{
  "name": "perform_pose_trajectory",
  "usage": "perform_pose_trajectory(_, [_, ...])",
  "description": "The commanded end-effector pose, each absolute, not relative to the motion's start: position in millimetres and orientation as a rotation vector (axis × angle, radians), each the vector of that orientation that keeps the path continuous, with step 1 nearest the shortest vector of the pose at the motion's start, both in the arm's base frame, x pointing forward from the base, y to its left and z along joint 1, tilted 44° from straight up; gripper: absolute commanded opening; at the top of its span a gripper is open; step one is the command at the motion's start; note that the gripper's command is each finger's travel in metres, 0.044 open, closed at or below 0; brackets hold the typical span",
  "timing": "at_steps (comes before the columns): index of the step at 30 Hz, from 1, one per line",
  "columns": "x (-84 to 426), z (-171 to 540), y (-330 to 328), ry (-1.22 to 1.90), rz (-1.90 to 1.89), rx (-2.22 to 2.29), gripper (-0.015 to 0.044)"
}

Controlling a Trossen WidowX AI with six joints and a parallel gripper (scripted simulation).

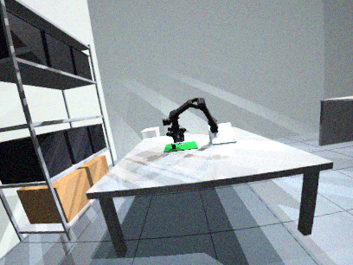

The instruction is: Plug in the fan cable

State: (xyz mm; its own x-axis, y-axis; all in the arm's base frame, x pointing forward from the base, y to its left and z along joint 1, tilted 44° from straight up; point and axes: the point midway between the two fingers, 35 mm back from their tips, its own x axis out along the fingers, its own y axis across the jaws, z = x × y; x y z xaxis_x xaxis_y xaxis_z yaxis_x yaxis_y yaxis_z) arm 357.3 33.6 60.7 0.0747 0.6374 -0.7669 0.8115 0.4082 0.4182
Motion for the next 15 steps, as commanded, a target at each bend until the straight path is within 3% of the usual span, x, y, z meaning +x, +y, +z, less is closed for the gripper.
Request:
perform_pose_trajectory(1, [367.0, 71.1, 15.9, 1.608, -0.07, 1.188, 0.0389])
perform_pose_trajectory(3, [373.2, 80.3, 1.1, 1.584, 0.055, 1.081, 0.044])
perform_pose_trajectory(9, [384.3, 107.8, -43.0, 1.469, 0.402, 0.771, 0.044])
perform_pose_trajectory(15, [384.9, 110.9, -48.0, 1.451, 0.439, 0.736, 0.044])
